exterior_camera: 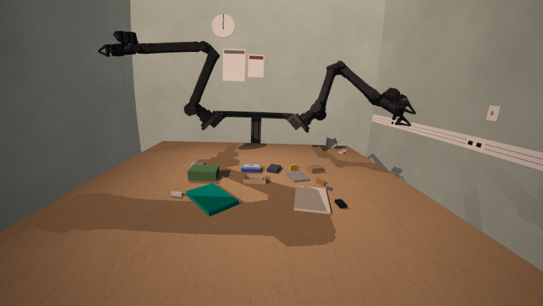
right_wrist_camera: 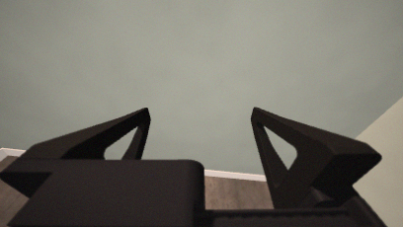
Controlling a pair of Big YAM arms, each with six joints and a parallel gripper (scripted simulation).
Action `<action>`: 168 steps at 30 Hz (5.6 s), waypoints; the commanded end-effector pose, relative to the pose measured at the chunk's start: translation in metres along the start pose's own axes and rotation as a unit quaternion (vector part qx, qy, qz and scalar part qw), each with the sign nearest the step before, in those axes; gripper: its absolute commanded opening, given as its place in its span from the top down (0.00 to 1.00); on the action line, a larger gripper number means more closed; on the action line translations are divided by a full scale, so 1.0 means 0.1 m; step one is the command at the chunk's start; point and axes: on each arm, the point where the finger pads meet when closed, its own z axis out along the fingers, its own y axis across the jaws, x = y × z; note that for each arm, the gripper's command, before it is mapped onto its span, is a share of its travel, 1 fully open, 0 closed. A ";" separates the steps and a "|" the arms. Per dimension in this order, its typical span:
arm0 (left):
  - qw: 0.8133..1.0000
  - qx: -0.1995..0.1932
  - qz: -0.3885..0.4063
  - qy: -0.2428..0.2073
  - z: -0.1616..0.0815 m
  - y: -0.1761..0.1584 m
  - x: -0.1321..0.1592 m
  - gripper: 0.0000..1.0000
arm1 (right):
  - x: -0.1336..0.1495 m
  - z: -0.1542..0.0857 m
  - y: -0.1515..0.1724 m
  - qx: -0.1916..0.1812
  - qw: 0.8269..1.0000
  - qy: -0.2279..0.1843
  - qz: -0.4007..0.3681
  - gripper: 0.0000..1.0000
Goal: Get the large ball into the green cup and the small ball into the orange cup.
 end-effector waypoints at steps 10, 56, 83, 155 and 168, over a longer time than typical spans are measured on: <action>0.938 0.290 0.141 0.129 -0.21 -2.96 0.67 0.00 | -0.08 -0.07 -0.01 0.001 1.000 -0.006 -0.005 0.00; 0.093 0.339 0.827 0.439 -2.77 -1.42 7.87 0.00 | -0.08 -0.07 -0.01 0.001 1.000 -0.006 -0.005 0.00; 0.039 0.338 0.836 0.431 -2.89 -1.20 8.01 0.00 | -0.08 -0.07 -0.01 0.001 1.000 -0.006 -0.005 0.00; 0.041 0.339 0.837 0.428 -2.85 -1.21 8.05 0.14 | -0.08 -0.07 -0.01 0.001 1.000 -0.006 -0.005 0.00; 0.036 0.334 0.833 0.439 -2.75 -0.87 8.23 0.14 | -0.08 -0.07 -0.01 0.001 1.000 -0.006 -0.005 0.00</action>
